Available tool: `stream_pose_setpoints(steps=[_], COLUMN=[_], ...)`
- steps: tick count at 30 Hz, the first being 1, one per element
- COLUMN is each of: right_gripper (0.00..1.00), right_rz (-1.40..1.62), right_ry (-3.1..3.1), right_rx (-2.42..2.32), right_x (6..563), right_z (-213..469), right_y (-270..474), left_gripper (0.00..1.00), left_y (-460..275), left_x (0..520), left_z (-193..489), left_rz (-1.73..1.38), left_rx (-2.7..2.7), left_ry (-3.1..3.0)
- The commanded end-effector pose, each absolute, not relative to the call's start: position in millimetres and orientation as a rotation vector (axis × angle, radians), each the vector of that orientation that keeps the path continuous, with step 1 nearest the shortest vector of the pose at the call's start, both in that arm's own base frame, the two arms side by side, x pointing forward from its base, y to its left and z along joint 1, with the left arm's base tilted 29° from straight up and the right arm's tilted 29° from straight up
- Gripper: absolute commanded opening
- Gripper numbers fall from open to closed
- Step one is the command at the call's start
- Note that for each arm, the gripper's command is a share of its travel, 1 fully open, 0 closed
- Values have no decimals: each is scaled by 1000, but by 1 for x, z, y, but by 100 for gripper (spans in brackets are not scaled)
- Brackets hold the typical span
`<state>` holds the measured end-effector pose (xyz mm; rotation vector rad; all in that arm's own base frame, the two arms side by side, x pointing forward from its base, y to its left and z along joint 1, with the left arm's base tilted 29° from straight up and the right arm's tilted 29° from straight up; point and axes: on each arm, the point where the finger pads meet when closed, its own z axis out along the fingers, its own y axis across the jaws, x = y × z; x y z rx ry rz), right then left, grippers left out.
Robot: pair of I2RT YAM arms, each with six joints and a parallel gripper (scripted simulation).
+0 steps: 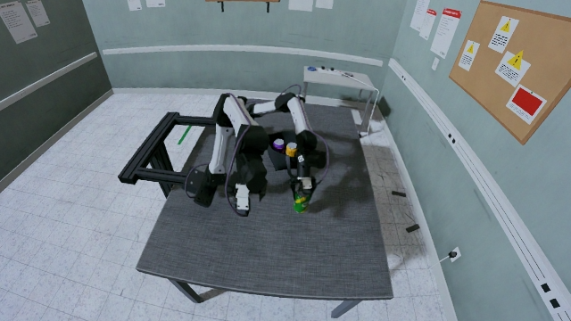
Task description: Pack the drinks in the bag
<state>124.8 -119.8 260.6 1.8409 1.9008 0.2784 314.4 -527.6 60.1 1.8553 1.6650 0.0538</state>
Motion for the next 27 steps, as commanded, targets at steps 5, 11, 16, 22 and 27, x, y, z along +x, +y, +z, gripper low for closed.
stream_pose_setpoints(steps=[5, 11, 16, 22, 27], right_gripper=[86, 86, 86, 86, 86], right_rz=[283, 283, 283, 283, 283], right_ry=[1904, 1904, 1904, 1904, 1904], right_rx=[1820, 1820, 1820, 1820, 1820], right_x=[125, 125, 125, 125, 125], right_z=[264, 264, 264, 264, 264], right_y=[-116, -116, -116, -116, -116], left_gripper=[70, 70, 70, 70, 70], left_y=[-554, -553, -558, -561, -553], left_x=[320, 316, 313, 308, 294], left_z=[120, 113, 119, 119, 114], left_rz=[-32, -33, -46, -52, -24], left_rx=[1738, 1749, 1737, 1739, 1795], left_ry=[1544, 1556, 1547, 1545, 1577])
